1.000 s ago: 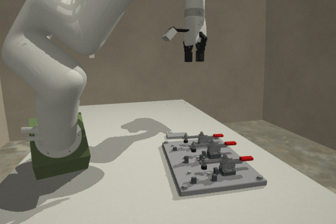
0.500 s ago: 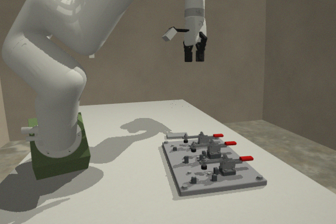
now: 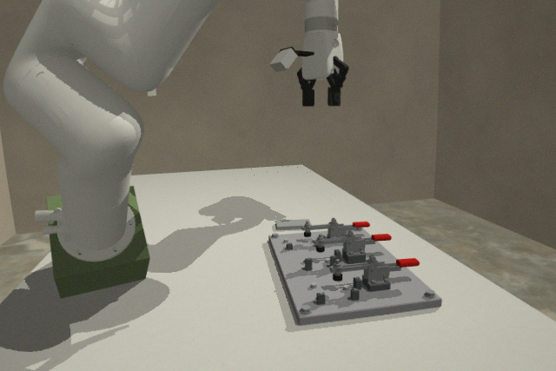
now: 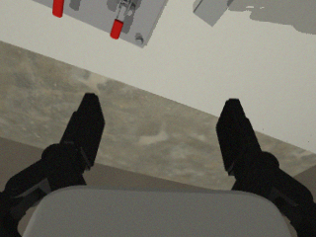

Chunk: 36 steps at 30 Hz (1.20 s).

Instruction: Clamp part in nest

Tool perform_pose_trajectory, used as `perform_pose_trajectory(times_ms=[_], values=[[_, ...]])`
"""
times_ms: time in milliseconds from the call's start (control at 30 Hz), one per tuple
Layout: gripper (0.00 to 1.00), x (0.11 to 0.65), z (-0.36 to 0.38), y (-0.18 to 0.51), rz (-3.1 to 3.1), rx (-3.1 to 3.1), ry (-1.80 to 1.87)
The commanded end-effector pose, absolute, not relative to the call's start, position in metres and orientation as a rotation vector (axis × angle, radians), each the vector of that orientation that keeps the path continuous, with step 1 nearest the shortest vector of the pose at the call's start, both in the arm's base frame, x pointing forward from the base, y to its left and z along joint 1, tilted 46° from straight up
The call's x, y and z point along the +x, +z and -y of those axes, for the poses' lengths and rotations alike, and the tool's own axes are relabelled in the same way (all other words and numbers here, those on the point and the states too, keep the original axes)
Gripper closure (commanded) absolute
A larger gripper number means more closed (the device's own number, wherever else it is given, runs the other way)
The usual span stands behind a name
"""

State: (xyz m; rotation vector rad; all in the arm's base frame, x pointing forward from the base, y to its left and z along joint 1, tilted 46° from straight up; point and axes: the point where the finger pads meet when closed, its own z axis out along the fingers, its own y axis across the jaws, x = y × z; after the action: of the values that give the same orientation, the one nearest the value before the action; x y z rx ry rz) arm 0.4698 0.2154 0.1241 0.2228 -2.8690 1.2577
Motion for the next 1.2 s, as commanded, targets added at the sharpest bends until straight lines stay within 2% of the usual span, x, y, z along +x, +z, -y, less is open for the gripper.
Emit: perform_pose_trajectory(times_ms=[0, 1167], values=[[0.0, 0.468, -0.21, 0.123, 2.787, 0.467, 1.223], [0.0, 0.452, -0.172, 0.109, 2.135, 1.444, 0.996]])
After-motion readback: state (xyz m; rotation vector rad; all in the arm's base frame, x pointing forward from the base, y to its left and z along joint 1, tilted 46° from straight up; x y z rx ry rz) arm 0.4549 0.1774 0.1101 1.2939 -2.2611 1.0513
